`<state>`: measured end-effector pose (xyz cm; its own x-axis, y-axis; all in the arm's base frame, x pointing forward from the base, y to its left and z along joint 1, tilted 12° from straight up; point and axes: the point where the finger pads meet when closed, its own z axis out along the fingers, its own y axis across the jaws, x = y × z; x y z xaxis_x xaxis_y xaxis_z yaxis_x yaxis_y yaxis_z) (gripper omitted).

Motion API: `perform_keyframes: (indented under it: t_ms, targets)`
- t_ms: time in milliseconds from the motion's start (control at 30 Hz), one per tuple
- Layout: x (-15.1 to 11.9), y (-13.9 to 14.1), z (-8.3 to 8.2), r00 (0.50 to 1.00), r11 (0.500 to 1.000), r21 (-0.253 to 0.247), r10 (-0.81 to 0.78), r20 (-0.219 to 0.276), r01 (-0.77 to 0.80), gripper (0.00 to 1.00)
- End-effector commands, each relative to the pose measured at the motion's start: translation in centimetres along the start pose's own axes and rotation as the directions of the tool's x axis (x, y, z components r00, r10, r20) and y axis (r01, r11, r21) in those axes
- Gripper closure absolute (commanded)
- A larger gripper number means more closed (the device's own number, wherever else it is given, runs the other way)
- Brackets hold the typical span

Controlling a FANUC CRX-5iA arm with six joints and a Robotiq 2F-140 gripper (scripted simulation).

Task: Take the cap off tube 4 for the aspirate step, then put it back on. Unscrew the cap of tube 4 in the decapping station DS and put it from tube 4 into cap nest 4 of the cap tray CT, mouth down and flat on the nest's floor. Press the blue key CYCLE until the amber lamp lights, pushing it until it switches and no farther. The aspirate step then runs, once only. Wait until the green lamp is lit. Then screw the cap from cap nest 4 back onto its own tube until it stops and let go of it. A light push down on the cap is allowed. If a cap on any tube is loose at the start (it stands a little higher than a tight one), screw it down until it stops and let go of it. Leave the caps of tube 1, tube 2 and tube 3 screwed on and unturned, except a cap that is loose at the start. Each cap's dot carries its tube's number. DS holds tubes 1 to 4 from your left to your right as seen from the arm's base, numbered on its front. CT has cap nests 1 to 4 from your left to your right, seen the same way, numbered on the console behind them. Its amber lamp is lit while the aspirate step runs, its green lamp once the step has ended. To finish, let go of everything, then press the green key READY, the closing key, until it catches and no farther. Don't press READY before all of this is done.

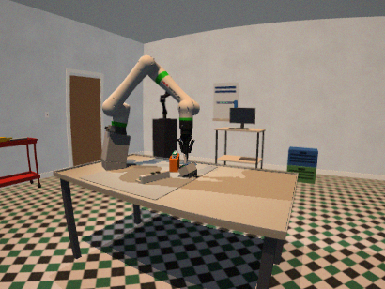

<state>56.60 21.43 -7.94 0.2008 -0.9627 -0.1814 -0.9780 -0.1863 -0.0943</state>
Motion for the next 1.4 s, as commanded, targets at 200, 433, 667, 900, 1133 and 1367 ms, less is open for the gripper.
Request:
perform_keyframes:
  t_ms: [200, 433, 667, 900, 1133, 1367]
  targets:
    - [0.0, 0.0, 0.2, 1.0, 1.0, 0.0, 0.0, 0.0, 0.0, 1.0]
    - [0.0, 0.0, 0.5, 1.0, 1.0, 0.0, 0.0, 0.0, 0.0, 1.0]
    - [0.0, 0.0, 1.0, 1.0, 1.0, 0.0, 0.0, 0.0, 0.0, 1.0]
    - [0.0, 0.0, 1.4, 1.0, 1.0, 0.0, 0.0, 0.0, 0.0, 1.0]
    - [0.0, 0.0, 1.4, 1.0, 1.0, 0.0, 0.0, 0.0, 0.0, 1.0]
    - [0.0, 0.0, 1.4, 1.0, 1.0, 0.0, 0.0, 0.0, 0.0, 1.0]
